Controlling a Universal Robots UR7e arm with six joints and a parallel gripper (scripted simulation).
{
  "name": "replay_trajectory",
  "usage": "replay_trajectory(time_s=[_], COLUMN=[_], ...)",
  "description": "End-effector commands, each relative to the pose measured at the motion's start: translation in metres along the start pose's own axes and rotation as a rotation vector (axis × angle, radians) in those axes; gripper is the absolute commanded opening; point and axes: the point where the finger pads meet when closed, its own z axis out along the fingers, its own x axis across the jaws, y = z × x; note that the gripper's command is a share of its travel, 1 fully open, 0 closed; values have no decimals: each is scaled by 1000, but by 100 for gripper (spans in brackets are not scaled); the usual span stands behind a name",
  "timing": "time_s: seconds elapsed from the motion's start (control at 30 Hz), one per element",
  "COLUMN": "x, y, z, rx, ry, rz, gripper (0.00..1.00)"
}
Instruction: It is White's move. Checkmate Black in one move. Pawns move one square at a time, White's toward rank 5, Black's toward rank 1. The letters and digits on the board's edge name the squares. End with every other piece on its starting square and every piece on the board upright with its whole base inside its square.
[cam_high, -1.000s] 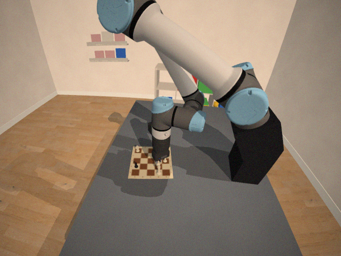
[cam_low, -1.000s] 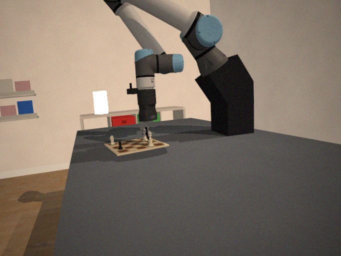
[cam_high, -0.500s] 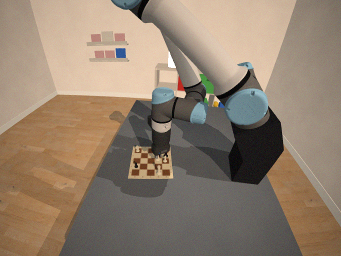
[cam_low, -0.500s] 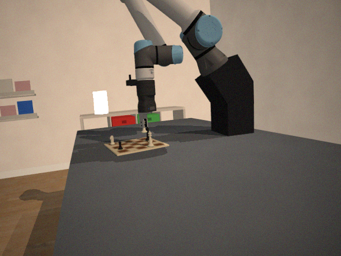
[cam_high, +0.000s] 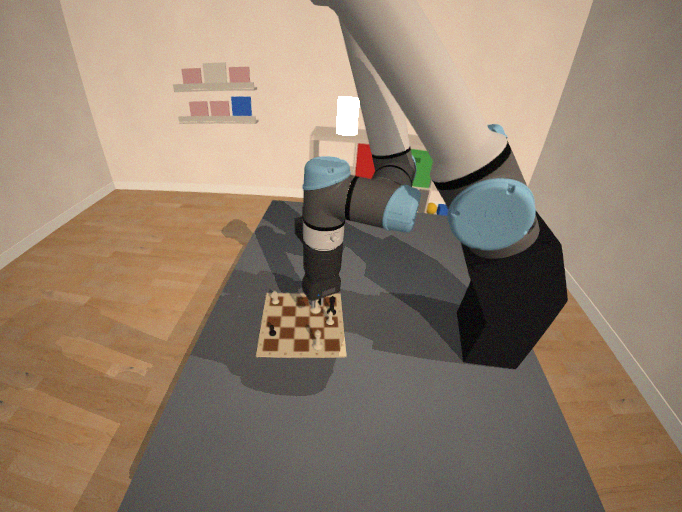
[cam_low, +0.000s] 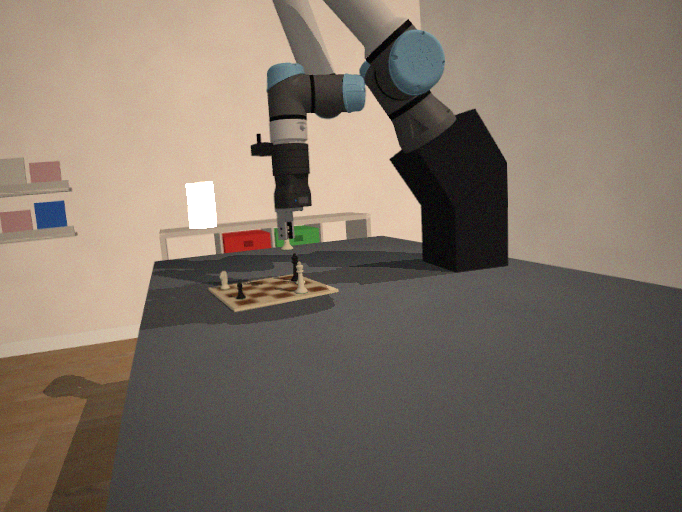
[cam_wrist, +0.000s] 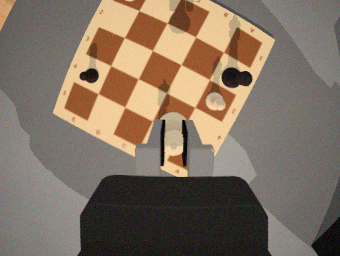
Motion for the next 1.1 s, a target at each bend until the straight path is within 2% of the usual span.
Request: replay_trajectory(time_s=[0.0, 0.27, 1.07], x=[2, 2, 2], y=[2, 2, 0], z=[-10, -15, -15], rx=[-5, -5, -5], ry=[4, 4, 4], rz=[0, 0, -20], gripper=[0, 0, 0])
